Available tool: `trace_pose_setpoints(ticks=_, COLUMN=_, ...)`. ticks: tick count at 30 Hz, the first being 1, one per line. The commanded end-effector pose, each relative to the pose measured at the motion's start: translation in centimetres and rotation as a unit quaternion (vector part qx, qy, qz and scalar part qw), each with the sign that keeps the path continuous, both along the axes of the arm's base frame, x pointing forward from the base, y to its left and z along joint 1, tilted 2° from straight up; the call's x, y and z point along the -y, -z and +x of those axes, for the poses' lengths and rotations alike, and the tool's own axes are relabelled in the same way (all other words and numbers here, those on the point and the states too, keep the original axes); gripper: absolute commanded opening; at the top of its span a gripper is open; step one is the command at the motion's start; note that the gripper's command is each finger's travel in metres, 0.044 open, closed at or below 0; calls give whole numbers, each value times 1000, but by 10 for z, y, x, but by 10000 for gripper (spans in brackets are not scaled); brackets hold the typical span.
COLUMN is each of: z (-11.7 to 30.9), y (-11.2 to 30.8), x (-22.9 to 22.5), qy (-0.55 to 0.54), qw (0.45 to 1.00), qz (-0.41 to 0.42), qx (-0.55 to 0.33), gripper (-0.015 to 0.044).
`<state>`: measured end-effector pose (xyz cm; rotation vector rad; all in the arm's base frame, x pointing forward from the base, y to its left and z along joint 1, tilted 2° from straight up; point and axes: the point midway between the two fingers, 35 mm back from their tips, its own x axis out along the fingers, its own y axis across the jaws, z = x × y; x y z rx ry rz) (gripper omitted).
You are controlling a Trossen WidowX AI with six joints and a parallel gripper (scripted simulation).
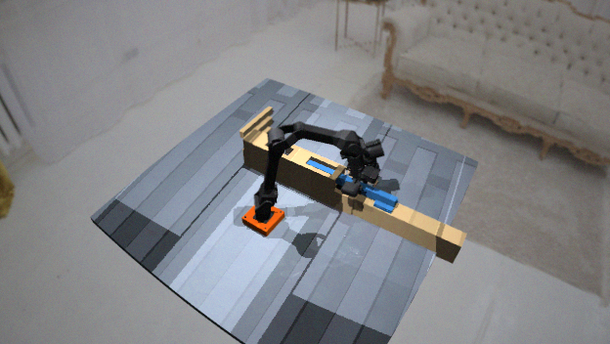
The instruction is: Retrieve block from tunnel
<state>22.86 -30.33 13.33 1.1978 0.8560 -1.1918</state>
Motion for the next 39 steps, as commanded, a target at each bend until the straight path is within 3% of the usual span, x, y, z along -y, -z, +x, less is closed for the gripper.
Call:
trace_pose_setpoints(ticks=1, z=0, y=0, x=0, qy=0, qw=1000, qz=0, qx=0, gripper=125)
trace_pose_setpoints(ticks=4, z=0, y=0, x=0, qy=0, qw=1000, qz=0, qx=0, gripper=46)
trace_pose_setpoints(ticks=8, z=0, y=0, x=-1, qy=0, qw=1000, qz=0, qx=0, gripper=0)
trace_pose_setpoints(ticks=33, z=4, y=8, x=-64, qy=-2, qw=1000, qz=6, qx=0, gripper=0)
trace_pose_setpoints(ticks=39, z=1, y=1, x=-50, qy=8, qw=1000, qz=-9, qx=-1, gripper=157)
